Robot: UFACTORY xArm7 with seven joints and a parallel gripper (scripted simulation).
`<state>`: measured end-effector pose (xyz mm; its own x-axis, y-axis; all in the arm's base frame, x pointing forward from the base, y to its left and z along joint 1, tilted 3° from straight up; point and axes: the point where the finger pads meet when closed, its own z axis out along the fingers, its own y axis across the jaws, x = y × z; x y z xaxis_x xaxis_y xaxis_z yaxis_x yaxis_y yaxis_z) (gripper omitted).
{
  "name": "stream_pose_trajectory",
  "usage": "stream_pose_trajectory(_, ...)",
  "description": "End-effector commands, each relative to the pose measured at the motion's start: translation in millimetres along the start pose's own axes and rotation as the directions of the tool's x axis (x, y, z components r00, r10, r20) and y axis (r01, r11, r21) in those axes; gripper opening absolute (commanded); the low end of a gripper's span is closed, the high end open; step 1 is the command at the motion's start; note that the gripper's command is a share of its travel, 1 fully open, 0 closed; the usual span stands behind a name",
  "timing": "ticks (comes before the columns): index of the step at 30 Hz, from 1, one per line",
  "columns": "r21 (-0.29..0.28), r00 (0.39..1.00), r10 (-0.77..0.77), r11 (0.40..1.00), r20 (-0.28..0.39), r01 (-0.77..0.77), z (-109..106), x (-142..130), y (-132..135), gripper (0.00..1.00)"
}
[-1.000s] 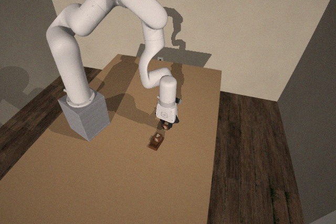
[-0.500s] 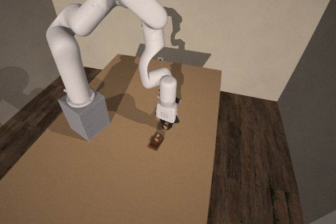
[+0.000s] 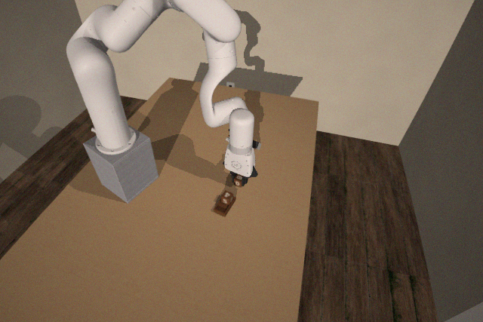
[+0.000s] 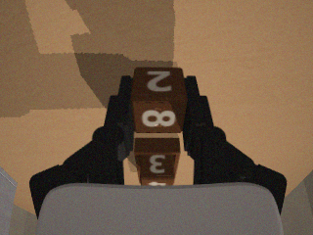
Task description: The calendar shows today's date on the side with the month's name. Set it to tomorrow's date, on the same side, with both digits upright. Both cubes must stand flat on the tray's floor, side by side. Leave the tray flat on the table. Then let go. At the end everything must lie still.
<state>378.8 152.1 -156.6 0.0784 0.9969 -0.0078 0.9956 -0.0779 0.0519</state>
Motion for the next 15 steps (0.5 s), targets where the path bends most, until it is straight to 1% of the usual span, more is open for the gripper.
stream_pose_trajectory(1, -0.003, 1.0, 0.0, 1.0, -0.001, 0.0, -0.3, 0.6, 1.3, 0.29)
stream_pose_trajectory(15, -0.003, 1.0, 0.0, 1.0, -0.001, 0.0, 2.8, 0.6, 1.3, 0.29)
